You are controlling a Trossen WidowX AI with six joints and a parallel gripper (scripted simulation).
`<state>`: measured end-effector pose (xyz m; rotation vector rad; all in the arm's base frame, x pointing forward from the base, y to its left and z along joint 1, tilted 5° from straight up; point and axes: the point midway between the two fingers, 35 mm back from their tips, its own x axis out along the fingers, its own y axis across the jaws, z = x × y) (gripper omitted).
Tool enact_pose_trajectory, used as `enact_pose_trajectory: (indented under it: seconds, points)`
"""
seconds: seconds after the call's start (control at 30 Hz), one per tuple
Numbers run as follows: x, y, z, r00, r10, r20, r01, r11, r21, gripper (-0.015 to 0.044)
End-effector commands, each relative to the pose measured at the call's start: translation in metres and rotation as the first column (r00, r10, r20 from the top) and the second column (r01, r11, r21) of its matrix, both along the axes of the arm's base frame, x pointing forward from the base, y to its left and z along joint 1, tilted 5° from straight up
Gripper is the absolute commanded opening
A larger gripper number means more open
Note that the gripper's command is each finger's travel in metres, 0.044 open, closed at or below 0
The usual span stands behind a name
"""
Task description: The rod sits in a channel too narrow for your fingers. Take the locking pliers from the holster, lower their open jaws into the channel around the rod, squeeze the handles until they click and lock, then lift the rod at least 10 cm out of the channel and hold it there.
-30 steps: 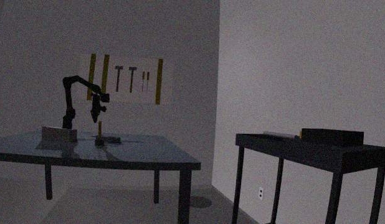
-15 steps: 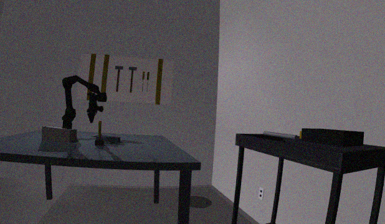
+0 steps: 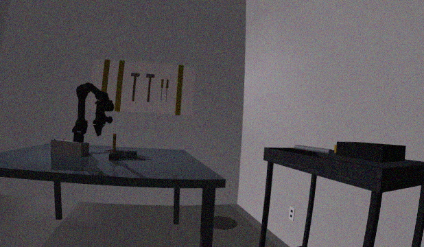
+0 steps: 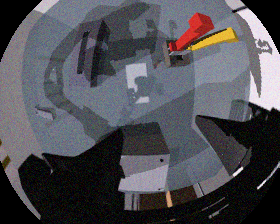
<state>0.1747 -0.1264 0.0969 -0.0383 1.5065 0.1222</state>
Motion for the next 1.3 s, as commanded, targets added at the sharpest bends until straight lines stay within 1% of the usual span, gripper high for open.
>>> enact_pose_trajectory:
  seconds: [0.0, 0.33, 0.5, 0.83, 0.97, 1.27]
  points:
    - [-0.008, -0.026, -0.001, 1.0, 0.001, 0.006, -0.001, 1.0, -0.003, 0.044]
    - [-0.026, -0.088, -0.005, 1.0, 0.001, 0.004, -0.001, 1.0, -0.007, 0.044]
    - [-0.027, -0.093, -0.006, 1.0, 0.001, 0.004, -0.001, 1.0, -0.008, 0.044]
    - [0.03, -0.087, -0.001, 1.0, 0.001, 0.009, -0.001, 1.0, -0.007, 0.044]
    - [0.034, -0.086, -0.001, 1.0, 0.001, 0.009, -0.001, 1.0, -0.007, 0.044]
    - [0.07, -0.082, -0.005, 1.0, 0.001, 0.012, -0.001, 1.0, -0.007, 0.044]
